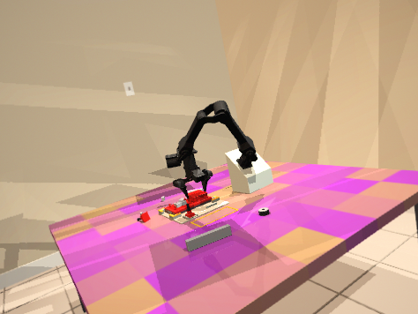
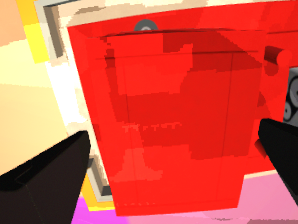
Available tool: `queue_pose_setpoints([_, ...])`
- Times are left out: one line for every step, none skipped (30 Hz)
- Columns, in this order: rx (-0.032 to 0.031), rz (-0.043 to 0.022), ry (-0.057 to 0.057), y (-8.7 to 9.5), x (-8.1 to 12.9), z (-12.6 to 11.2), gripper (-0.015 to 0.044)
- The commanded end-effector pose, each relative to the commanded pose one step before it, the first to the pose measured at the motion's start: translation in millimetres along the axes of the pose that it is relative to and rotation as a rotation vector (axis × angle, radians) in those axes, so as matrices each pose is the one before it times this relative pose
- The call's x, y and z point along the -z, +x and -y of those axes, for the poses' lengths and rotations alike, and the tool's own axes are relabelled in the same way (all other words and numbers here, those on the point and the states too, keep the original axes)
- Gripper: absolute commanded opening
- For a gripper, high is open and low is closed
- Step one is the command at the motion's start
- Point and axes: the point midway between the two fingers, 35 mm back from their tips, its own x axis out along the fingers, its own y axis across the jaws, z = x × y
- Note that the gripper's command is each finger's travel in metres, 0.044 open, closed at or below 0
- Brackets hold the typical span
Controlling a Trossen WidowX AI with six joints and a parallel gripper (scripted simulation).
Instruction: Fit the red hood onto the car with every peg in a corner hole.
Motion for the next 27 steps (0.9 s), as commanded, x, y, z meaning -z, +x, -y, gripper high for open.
queue_pose_setpoints([0.00102,0.00546,0.0030,2.43,-0.98,-0.04,0.0440])
queue_pose_setpoints([-0.00001,0.00005,0.0000,0.50,-0.02,-0.02,0.0440])
queue_pose_setpoints([-0.00001,0.00005,0.0000,0.50,-0.02,-0.02,0.0440])
queue_pose_setpoints([-0.00001,0.00005,0.0000,0.50,-0.02,-0.02,0.0440])
queue_pose_setpoints([-0.00001,0.00005,0.0000,0.50,-0.02,-0.02,0.0440])
queue_pose_setpoints([-0.00001,0.00005,0.0000,0.50,-0.02,-0.02,0.0440])
queue_pose_setpoints([-0.00098,-0.00545,-0.0030,-1.94,0.96,0.06,0.0414])
queue_pose_setpoints([0.00000,0.00000,0.0000,0.00,0.00,0.00,0.0387])
queue_pose_setpoints([0.00000,0.00000,0.0000,0.00,0.00,0.00,0.0361])
queue_pose_setpoints([0.00000,0.00000,0.0000,0.00,0.00,0.00,0.0335])
queue_pose_setpoints([0.00000,0.00000,0.0000,0.00,0.00,0.00,0.0328])
queue_pose_setpoints([0.00000,0.00000,0.0000,0.00,0.00,0.00,0.0322])
queue_pose_setpoints([0.00000,0.00000,0.0000,0.00,0.00,0.00,0.0315])
queue_pose_setpoints([0.00000,0.00000,0.0000,0.00,0.00,0.00,0.0308])
queue_pose_setpoints([0.00000,0.00000,0.0000,0.00,0.00,0.00,0.0302])
queue_pose_setpoints([0.00000,0.00000,0.0000,0.00,0.00,0.00,0.0295])
queue_pose_setpoints([0.00000,0.00000,0.0000,0.00,0.00,0.00,0.0288])
queue_pose_setpoints([0.00000,0.00000,0.0000,0.00,0.00,0.00,0.0282])
queue_pose_setpoints([0.00000,0.00000,0.0000,0.00,0.00,0.00,0.0275])
queue_pose_setpoints([-0.00119,0.00011,0.0012,0.29,-0.08,-0.27,0.0249])
queue_pose_setpoints([0.00000,-0.00001,0.0000,-0.26,0.00,0.00,0.0222])
queue_pose_setpoints([0.00000,-0.00003,0.0000,-0.42,0.01,0.00,0.0196])
queue_pose_setpoints([0.00000,-0.00002,0.0000,-0.38,0.01,0.00,0.0170])
queue_pose_setpoints([0.00000,-0.00003,0.0000,-0.55,0.01,0.00,0.0144])
queue_pose_setpoints([0.00001,-0.00005,0.0000,-0.78,0.02,0.00,0.0117])
queue_pose_setpoints([0.00001,-0.00006,0.0000,-0.95,0.02,0.00,0.0091])
queue_pose_setpoints([0.00001,-0.00007,0.0000,-1.09,0.02,0.01,0.0065])
